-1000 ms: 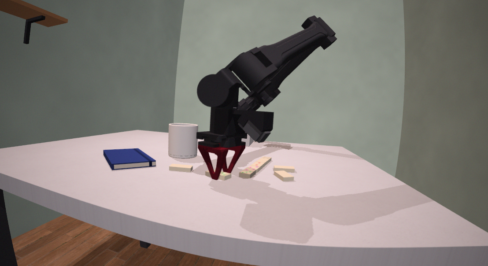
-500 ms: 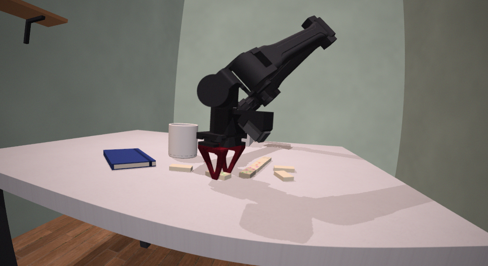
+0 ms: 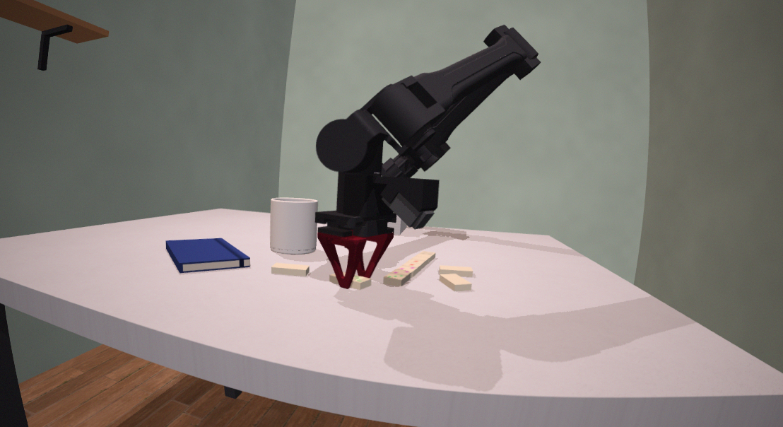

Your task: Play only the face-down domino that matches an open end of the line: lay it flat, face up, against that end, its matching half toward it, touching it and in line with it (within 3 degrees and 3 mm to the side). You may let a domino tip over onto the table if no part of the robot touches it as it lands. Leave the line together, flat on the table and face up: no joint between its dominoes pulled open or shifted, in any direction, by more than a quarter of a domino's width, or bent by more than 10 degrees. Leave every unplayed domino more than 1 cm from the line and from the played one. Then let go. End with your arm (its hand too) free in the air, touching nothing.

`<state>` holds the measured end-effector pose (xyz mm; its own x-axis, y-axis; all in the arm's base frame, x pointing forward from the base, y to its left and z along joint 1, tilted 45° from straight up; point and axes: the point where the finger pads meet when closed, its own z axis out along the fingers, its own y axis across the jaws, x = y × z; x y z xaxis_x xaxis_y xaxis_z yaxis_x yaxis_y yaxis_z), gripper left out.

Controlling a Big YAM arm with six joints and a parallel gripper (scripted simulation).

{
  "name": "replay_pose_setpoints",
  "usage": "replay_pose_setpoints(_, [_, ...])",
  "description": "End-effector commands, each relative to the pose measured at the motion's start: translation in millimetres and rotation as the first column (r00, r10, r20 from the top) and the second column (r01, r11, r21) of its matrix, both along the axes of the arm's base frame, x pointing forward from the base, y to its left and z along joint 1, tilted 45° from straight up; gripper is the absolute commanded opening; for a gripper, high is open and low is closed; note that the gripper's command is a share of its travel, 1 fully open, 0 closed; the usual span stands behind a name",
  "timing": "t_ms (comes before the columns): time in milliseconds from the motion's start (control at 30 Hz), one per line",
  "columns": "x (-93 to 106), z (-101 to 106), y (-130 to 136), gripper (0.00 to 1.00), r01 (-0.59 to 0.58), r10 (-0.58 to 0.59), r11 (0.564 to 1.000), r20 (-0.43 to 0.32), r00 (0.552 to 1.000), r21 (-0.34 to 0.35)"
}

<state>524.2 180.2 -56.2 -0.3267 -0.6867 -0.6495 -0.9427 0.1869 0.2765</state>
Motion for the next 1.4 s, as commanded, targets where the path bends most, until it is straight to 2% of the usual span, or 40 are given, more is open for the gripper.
replay_pose_setpoints(0, [2.0, -7, -10, 0.43, 0.027, -0.027, 1.000, -0.015, 1.000, 0.003])
replay_pose_setpoints(133, [2.0, -7, -10, 0.43, 0.027, -0.027, 1.000, -0.015, 1.000, 0.003])
replay_pose_setpoints(167, [3.0, 2, -4, 0.43, 0.008, -0.008, 1.000, 0.005, 1.000, 0.001])
replay_pose_setpoints(467, [1.9, -9, -12, 0.43, 0.031, -0.031, 1.000, -0.018, 0.999, 0.002])
replay_pose_setpoints(700, [1.9, -9, -12, 0.43, 0.031, -0.031, 1.000, -0.018, 0.999, 0.002])
replay_pose_setpoints(733, [3.0, 1, -4, 0.43, 0.009, -0.009, 1.000, 0.004, 1.000, 0.001])
replay_pose_setpoints(1033, [1.8, -10, -14, 0.43, 0.035, -0.035, 0.999, -0.021, 0.999, 0.001])
replay_pose_setpoints(1267, [1.8, -10, -14, 0.43, 0.035, -0.035, 0.999, -0.021, 0.999, 0.001])
replay_pose_setpoints(1300, [2.2, 0, -6, 0.43, 0.012, -0.012, 1.000, 0.000, 1.000, 0.000])
replay_pose_setpoints(1367, [2.2, -2, -8, 0.43, 0.018, -0.018, 1.000, -0.005, 1.000, 0.000])
